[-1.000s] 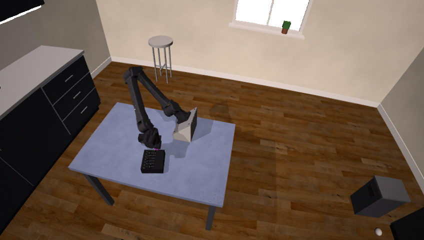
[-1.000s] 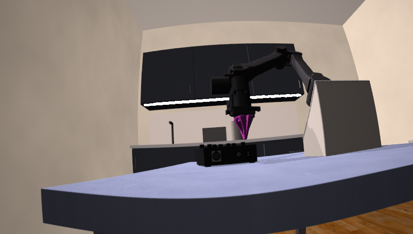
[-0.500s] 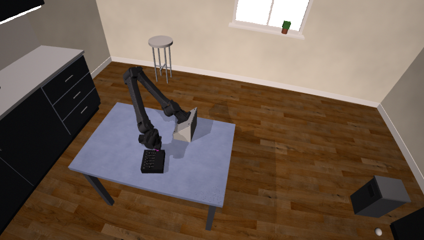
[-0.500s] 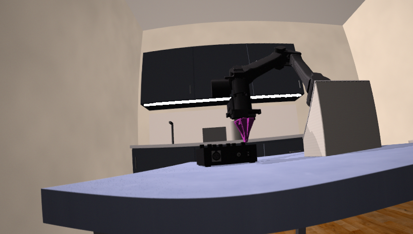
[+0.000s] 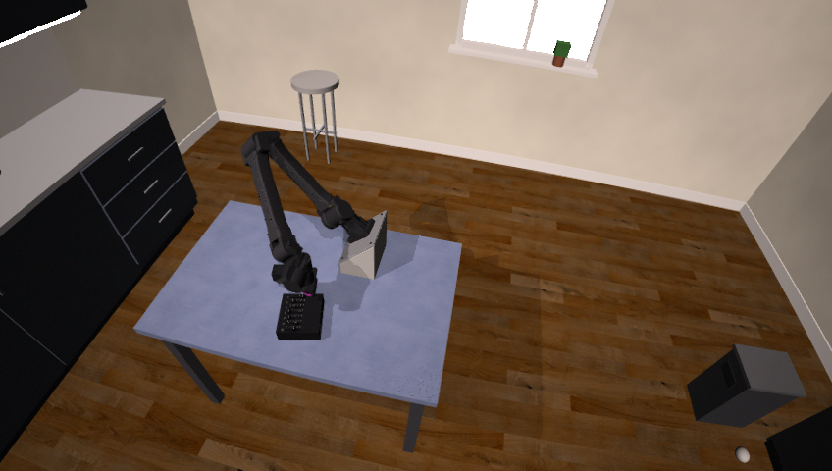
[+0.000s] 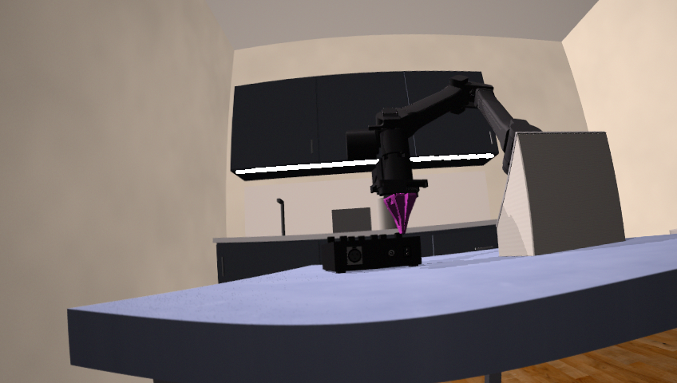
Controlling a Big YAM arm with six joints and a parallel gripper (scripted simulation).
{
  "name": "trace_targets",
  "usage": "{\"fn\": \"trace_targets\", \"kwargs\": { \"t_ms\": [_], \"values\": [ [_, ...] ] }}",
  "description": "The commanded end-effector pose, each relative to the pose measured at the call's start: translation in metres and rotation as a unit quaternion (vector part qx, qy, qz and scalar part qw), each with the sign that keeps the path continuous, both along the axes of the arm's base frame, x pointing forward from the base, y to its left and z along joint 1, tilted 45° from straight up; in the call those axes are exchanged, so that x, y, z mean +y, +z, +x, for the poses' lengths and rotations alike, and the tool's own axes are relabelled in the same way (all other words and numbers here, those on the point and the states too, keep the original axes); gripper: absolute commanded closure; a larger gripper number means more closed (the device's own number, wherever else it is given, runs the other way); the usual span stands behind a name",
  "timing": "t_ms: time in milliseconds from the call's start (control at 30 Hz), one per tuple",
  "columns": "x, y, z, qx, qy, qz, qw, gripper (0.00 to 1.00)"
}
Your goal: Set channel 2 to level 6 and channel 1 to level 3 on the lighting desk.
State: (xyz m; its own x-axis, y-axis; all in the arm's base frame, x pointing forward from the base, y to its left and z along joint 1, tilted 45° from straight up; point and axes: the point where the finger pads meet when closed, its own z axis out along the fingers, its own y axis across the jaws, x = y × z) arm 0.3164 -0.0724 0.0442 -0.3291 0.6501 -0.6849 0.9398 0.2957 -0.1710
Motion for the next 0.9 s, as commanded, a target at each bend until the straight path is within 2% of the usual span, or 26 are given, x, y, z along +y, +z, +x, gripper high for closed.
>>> {"fn": "trace_targets", "kwargs": {
  "t_ms": [0,867],
  "values": [
    [-0.0033,-0.0030,0.0001,0.001,-0.001,-0.003,1.000,1.00],
    [-0.0053,0.0065,0.0059,-0.012,-0.001,-0.001,1.000,1.00]
  ]
}}
